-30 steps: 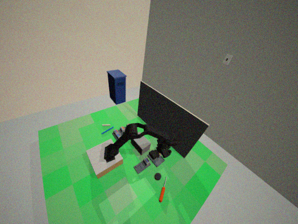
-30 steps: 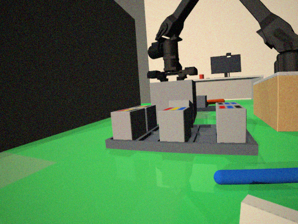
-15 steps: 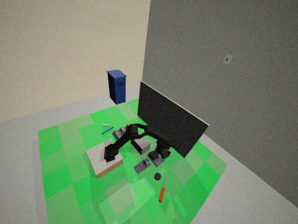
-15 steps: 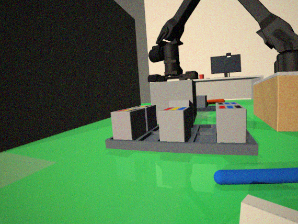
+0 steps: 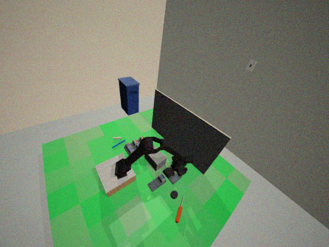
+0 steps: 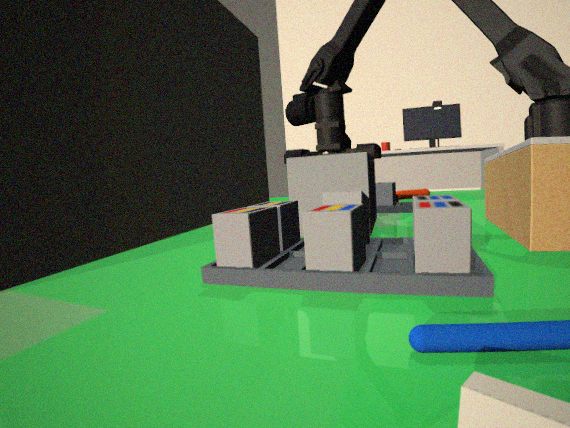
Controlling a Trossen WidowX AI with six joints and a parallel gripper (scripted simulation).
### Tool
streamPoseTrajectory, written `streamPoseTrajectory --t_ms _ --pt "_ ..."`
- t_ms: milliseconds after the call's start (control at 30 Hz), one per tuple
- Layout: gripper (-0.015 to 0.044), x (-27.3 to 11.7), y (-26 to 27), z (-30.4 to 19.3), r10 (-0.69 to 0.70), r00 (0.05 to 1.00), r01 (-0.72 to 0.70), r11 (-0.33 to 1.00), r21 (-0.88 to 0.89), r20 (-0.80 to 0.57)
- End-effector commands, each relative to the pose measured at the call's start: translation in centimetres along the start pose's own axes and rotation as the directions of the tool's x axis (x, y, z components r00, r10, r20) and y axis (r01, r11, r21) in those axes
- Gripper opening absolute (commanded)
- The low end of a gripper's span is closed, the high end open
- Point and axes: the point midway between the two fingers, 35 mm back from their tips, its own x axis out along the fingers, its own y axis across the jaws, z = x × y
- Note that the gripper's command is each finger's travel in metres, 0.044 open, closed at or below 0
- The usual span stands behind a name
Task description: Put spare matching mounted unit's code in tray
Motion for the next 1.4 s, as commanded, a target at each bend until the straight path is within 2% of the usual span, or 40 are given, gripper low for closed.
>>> streamPoseTrajectory --t_ms 0,100,667,733,933,1367 --pt "0.0000 0.6 -0.3 -0.1 -0.010 1.000 0.010 1.000 -0.004 0.001" --pt "0.0000 0.6 -0.3 -0.1 -0.010 1.000 0.010 1.000 -0.004 0.001" --pt "0.0440 0.3 -0.1 -0.1 -0.002 1.000 0.002 1.000 0.000 -0.001" --pt "0.0440 -0.8 0.0 0.0 -0.003 1.000 0.003 1.000 -0.001 -0.001" --pt "0.0440 -10.2 -0.1 -0.1 -0.009 1.000 0.009 1.000 -0.004 0.000" --pt "0.0440 -10.1 0.2 0.0 0.012 1.000 -0.012 1.000 -0.008 0.005"
